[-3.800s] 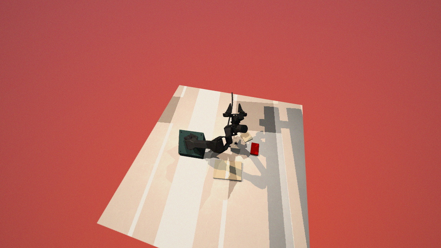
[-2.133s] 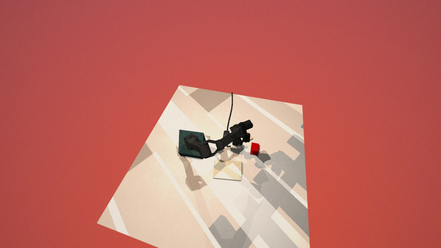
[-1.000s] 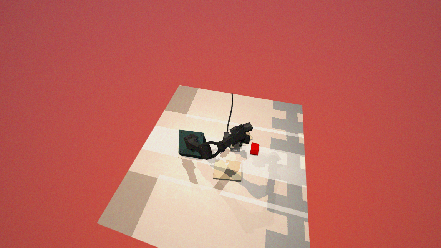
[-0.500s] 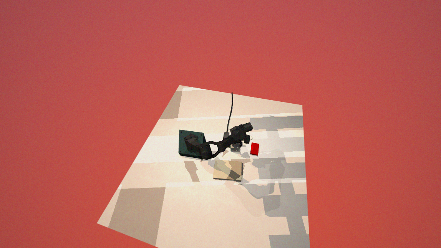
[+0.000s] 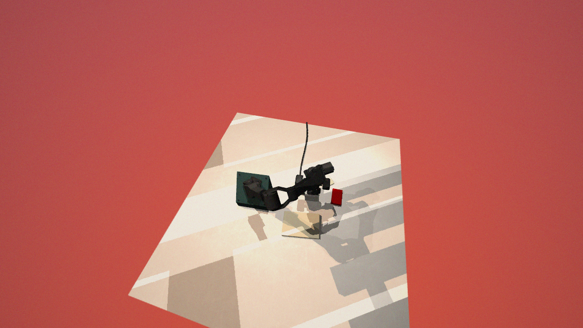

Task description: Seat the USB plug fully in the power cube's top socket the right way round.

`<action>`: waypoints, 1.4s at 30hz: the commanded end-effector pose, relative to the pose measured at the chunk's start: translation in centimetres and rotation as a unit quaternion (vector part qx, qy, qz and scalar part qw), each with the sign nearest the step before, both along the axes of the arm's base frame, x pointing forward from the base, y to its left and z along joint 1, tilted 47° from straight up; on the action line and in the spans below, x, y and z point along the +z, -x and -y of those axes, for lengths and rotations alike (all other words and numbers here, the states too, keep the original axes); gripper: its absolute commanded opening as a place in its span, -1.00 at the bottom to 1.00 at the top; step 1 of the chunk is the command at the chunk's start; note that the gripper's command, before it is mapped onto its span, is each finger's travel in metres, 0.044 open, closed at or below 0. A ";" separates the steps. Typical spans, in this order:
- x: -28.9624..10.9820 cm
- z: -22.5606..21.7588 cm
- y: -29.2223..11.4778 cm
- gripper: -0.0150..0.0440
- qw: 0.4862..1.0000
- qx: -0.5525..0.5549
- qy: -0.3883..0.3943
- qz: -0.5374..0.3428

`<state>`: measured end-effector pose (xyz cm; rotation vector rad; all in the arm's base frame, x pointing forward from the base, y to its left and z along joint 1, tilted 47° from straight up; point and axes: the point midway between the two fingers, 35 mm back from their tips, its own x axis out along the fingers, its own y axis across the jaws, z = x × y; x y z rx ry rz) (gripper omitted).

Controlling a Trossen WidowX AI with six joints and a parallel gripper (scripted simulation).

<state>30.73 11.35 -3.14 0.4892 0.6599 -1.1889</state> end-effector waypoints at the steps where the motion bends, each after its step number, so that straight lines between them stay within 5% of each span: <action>1: 0.1 -0.1 0.0 -0.49 1.000 0.000 0.000 0.000; 42: 2.0 -2.0 0.7 -0.49 1.000 0.000 -0.001 0.000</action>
